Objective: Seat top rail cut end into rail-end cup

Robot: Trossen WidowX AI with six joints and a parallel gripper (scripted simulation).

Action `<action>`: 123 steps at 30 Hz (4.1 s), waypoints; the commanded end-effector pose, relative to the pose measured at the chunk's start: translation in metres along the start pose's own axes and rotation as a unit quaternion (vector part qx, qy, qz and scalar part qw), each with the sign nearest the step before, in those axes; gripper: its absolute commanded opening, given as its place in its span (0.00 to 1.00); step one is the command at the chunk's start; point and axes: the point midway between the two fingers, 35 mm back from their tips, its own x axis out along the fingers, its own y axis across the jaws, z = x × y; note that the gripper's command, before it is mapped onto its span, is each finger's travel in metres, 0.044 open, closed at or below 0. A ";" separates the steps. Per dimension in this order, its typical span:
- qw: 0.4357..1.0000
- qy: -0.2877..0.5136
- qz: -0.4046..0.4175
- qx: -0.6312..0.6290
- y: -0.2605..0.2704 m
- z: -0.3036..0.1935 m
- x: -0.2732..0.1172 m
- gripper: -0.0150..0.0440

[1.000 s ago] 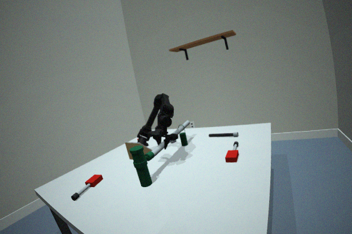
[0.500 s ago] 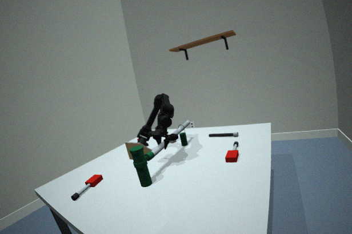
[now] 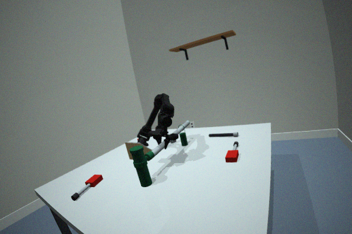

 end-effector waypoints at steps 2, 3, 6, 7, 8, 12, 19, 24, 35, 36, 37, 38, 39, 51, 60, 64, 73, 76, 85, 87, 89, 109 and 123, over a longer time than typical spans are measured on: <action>1.000 -0.018 0.016 0.004 0.006 0.011 -0.010 0.25; 1.000 -0.018 0.016 0.004 0.006 0.011 -0.010 0.25; 1.000 0.000 0.000 0.000 0.000 0.000 0.000 0.25; 1.000 0.000 0.000 0.000 0.000 0.000 0.000 0.25; 1.000 0.000 0.000 0.000 0.000 0.000 0.000 0.25; 1.000 0.000 0.000 0.000 0.000 -0.001 -0.001 0.25; 1.000 0.000 0.000 0.000 -0.001 -0.005 -0.003 0.25; 1.000 0.000 0.000 0.000 -0.002 -0.008 -0.006 0.25; 1.000 0.000 -0.001 0.000 -0.003 -0.011 -0.008 0.25; 1.000 0.000 -0.001 0.000 -0.003 -0.010 -0.007 0.25; 1.000 0.000 -0.001 -0.001 -0.003 -0.008 -0.007 0.25; 1.000 0.000 -0.002 -0.001 -0.003 -0.007 -0.007 0.25; 1.000 0.000 -0.002 -0.001 -0.002 -0.006 -0.006 0.25; 1.000 -0.001 -0.004 -0.002 -0.002 0.004 -0.003 0.25; 1.000 -0.001 -0.004 -0.002 -0.002 0.004 -0.003 0.25; 1.000 -0.001 -0.004 -0.002 -0.002 0.004 -0.003 0.25; 1.000 -0.001 -0.004 -0.002 -0.002 0.004 -0.003 0.25; 1.000 -0.001 -0.004 -0.002 -0.002 0.004 -0.003 0.25; 1.000 -0.001 -0.004 -0.002 -0.002 0.004 -0.003 0.25; 1.000 0.001 -0.006 -0.002 -0.003 0.003 -0.002 0.25; 1.000 0.005 -0.009 -0.003 -0.003 0.000 0.000 0.25; 1.000 0.005 -0.010 -0.004 -0.003 0.000 0.000 0.25; 1.000 0.003 -0.010 -0.005 -0.002 0.002 -0.002 0.25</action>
